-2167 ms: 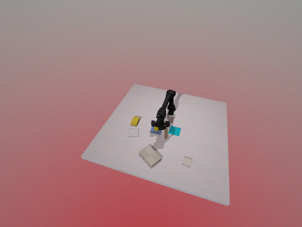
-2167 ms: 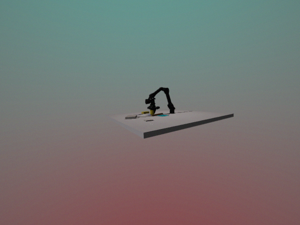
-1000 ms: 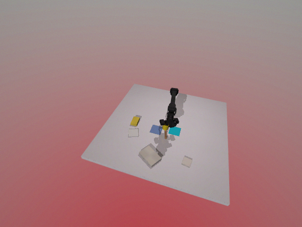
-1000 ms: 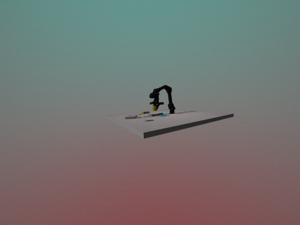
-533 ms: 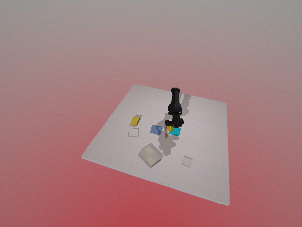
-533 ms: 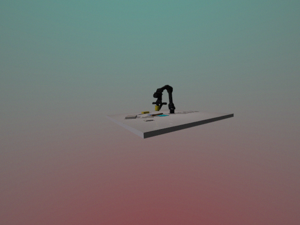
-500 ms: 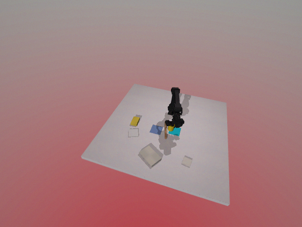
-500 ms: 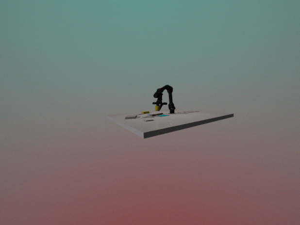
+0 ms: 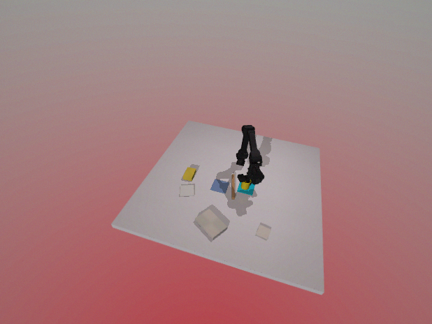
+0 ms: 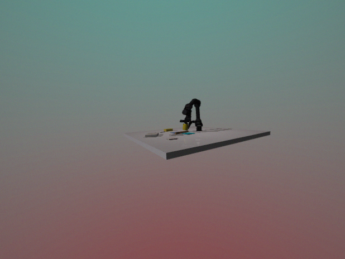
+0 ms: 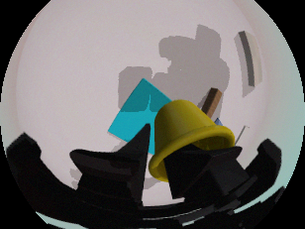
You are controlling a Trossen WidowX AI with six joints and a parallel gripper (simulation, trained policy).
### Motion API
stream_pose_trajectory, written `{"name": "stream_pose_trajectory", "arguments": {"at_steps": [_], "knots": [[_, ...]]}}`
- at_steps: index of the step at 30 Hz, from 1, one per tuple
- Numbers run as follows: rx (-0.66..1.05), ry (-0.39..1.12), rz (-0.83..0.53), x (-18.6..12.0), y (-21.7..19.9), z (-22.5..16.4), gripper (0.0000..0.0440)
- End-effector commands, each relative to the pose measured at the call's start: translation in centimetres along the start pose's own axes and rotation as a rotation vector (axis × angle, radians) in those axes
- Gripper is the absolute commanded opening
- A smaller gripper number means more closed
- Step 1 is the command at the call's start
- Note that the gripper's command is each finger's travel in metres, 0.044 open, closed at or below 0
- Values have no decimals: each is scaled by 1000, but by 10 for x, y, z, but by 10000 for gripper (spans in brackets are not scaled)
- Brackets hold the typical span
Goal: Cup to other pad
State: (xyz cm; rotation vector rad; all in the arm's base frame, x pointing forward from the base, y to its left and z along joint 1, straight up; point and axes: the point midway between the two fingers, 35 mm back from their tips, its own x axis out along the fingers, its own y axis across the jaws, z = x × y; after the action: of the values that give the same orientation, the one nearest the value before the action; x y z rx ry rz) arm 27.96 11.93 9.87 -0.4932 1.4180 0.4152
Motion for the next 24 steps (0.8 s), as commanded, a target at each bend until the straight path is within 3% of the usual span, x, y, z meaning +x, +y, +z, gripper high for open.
{"name": "stream_pose_trajectory", "arguments": {"at_steps": [1,17,21,24], "knots": [[11,-5,-9,5,4,-4,0],[49,-34,-24,32,12,-17,44],[61,-52,-22,33,11,-16,67],[72,-85,-17,29,10,-11,121]]}}
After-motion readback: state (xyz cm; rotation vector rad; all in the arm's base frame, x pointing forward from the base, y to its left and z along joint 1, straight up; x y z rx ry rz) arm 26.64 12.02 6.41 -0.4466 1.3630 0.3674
